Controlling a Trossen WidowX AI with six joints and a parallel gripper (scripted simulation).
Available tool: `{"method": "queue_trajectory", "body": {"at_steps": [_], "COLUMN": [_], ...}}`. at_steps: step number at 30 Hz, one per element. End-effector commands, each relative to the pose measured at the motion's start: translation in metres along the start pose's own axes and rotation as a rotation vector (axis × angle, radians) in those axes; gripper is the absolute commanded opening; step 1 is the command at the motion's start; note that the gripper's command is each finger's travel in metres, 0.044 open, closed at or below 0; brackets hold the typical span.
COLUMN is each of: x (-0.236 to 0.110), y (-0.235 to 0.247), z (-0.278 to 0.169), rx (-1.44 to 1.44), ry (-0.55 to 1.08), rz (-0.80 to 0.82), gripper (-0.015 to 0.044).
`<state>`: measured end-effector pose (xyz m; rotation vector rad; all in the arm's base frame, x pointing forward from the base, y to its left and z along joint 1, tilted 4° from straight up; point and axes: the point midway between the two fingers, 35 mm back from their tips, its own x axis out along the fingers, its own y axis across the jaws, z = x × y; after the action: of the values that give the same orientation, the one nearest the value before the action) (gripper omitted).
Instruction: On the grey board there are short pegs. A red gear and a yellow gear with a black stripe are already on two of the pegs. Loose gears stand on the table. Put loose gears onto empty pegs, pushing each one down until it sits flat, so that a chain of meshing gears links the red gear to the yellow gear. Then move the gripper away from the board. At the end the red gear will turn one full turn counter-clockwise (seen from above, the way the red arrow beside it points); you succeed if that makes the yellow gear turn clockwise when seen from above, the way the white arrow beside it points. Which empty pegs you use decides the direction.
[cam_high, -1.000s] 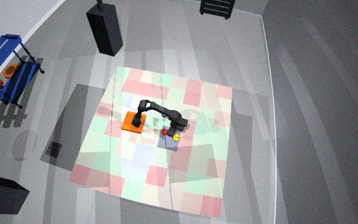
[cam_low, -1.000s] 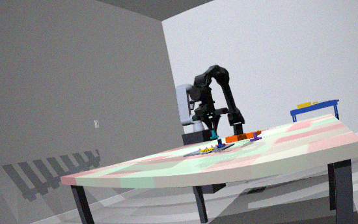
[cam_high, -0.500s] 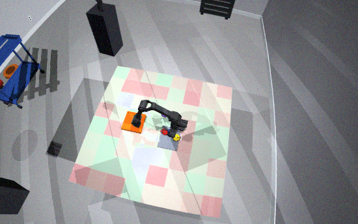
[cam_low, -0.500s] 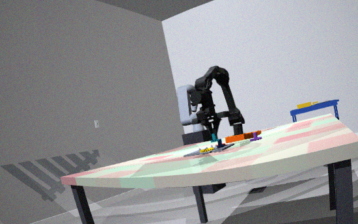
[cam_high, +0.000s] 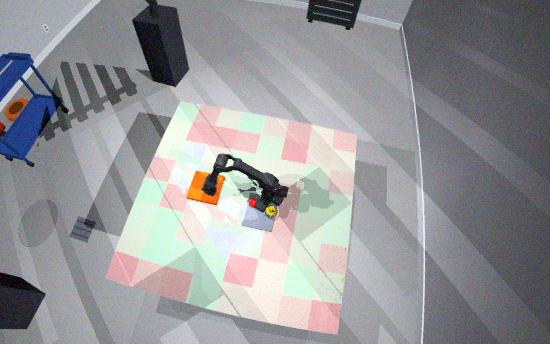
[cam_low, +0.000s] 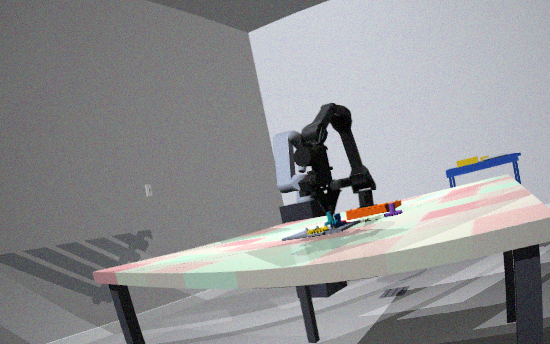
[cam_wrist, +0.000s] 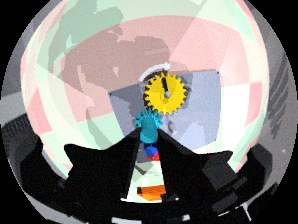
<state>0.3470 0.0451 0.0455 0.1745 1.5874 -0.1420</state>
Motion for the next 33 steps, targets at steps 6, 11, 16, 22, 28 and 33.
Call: {"method": "queue_trajectory", "body": {"at_steps": [6, 11, 16, 22, 28, 33], "x": [0.0064, 0.007, 0.0078, 0.0086, 0.0097, 0.0104], "y": [-0.0018, -0.0014, -0.0008, -0.0009, -0.0018, -0.0015], "z": [-0.0015, -0.0012, -0.0014, -0.0021, -0.0017, -0.0012], "rx": [0.185, 0.141, 0.023, -0.136, -0.291, -0.276], "ry": [0.005, 0.005, 0.005, 0.006, 0.006, 0.006], "rz": [-0.005, -0.005, -0.004, -0.004, -0.003, -0.004], "gripper": [0.0, 0.0, 0.0, 0.0, 0.0, 0.0]}}
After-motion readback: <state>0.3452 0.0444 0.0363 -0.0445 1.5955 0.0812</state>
